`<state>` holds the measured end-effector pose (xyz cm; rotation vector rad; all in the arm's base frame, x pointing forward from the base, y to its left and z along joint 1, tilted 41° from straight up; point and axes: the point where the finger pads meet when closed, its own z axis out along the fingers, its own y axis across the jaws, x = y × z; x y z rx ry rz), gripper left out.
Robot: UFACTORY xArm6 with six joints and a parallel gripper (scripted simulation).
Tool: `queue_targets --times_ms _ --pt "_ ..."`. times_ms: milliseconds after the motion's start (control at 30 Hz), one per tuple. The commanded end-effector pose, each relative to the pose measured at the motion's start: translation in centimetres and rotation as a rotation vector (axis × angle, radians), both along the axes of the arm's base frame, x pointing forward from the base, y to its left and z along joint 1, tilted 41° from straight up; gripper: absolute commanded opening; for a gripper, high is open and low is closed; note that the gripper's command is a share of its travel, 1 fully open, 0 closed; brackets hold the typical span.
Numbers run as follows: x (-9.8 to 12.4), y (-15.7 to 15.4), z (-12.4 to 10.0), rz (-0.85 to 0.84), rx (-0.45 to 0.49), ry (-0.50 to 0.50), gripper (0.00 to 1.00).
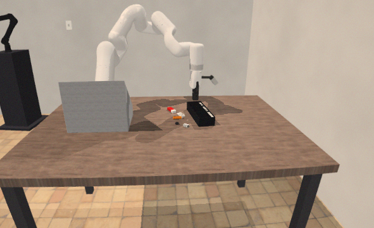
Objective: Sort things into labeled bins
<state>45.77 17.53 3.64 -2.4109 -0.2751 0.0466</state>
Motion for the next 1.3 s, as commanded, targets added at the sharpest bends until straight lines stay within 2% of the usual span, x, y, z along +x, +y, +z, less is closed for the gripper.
queue_targets --times_ms 0,167,433,933,1267 --pt "-0.1 0.7 0.8 -0.004 -0.003 -0.003 0.07" --pt "-0.1 0.7 0.8 -0.004 -0.002 -0.003 0.07" --pt "-0.3 1.7 -0.4 -0.004 -0.002 -0.003 0.07" --pt "-0.7 4.3 -3.4 -0.004 -0.002 -0.003 0.07" --pt "-0.8 4.5 -3.7 -0.004 -0.002 -0.003 0.07"
